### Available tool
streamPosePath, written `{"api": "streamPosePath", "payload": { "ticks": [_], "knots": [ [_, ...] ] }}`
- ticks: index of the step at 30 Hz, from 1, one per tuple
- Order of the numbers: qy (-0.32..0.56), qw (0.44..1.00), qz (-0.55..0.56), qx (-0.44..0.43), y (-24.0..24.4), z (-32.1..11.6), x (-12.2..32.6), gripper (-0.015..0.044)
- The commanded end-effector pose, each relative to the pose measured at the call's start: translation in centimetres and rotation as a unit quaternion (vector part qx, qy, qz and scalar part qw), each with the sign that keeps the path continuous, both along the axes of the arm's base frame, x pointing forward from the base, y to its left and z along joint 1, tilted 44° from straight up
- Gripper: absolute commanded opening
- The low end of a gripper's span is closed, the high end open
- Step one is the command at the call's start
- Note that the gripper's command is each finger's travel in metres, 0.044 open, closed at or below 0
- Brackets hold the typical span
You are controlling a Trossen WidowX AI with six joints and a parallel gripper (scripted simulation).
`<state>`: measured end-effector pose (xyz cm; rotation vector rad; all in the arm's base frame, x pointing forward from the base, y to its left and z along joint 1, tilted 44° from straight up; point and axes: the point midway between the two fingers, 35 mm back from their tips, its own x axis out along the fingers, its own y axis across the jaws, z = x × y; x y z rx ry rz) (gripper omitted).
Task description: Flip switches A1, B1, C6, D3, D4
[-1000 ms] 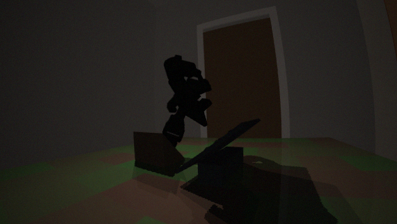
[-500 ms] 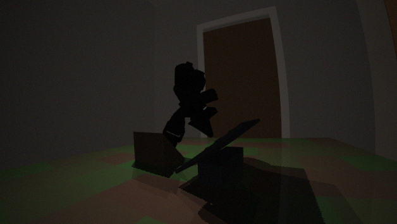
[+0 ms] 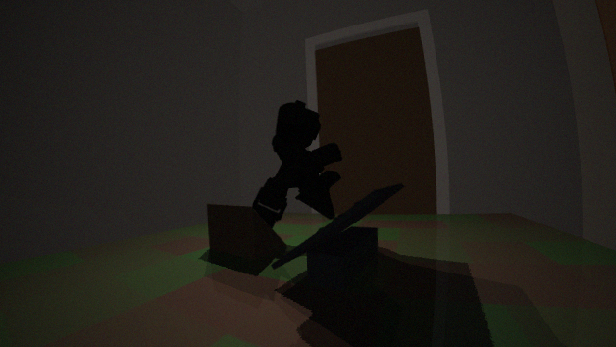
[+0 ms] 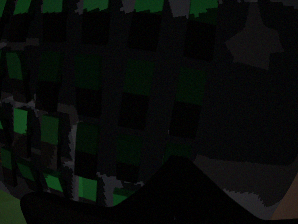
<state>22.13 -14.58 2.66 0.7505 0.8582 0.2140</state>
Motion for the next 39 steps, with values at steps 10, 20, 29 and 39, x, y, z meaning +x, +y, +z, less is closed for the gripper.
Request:
{"api": "streamPosePath", "payload": {
  "ticks": [10,20,29,39],
  "knots": [
    [-0.001,1.0,0.0,0.003,0.08,-0.04,0.09,0.0],
    [-0.001,1.0,0.0,0.003,0.12,-0.09,0.15,0.0],
    [-0.001,1.0,0.0,0.003,0.17,-0.16,0.23,0.0],
    [-0.001,1.0,0.0,0.003,0.23,-0.24,0.32,0.0]
  ]
}}
